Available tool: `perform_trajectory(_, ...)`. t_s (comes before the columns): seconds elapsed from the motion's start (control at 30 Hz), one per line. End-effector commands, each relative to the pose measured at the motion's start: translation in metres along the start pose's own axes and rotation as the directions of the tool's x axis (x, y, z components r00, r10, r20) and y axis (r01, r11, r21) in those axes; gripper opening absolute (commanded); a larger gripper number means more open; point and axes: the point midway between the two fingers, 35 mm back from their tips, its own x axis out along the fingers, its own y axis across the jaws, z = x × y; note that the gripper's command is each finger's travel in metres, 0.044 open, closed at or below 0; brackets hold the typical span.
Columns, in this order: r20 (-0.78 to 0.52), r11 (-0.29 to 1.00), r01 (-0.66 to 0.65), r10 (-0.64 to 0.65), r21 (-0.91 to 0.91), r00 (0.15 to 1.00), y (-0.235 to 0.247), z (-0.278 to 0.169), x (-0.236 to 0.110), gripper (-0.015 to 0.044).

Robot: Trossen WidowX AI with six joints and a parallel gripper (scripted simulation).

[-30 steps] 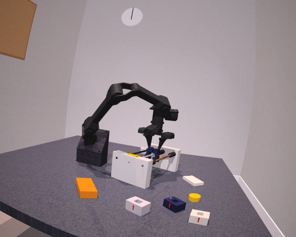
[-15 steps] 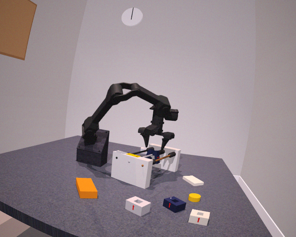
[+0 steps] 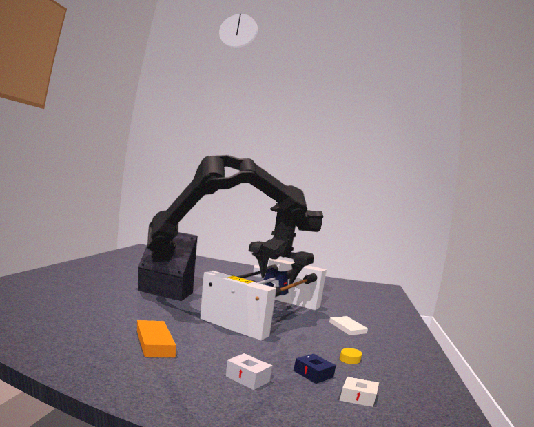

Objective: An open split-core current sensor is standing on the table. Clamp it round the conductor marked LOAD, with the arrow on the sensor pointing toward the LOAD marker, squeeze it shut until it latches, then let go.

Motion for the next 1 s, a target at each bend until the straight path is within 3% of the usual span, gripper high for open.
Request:
perform_trajectory(0.0,0.007,1.0,0.002,-0.002,-0.007,1.0,-0.001,0.001,0.008,0.044)
perform_trajectory(0.5,0.009,1.0,0.001,-0.001,-0.007,1.0,-0.001,0.001,0.03,0.044)
perform_trajectory(0.97,0.002,1.0,0.002,-0.002,0.0,1.0,0.0,0.001,0.025,0.0347)
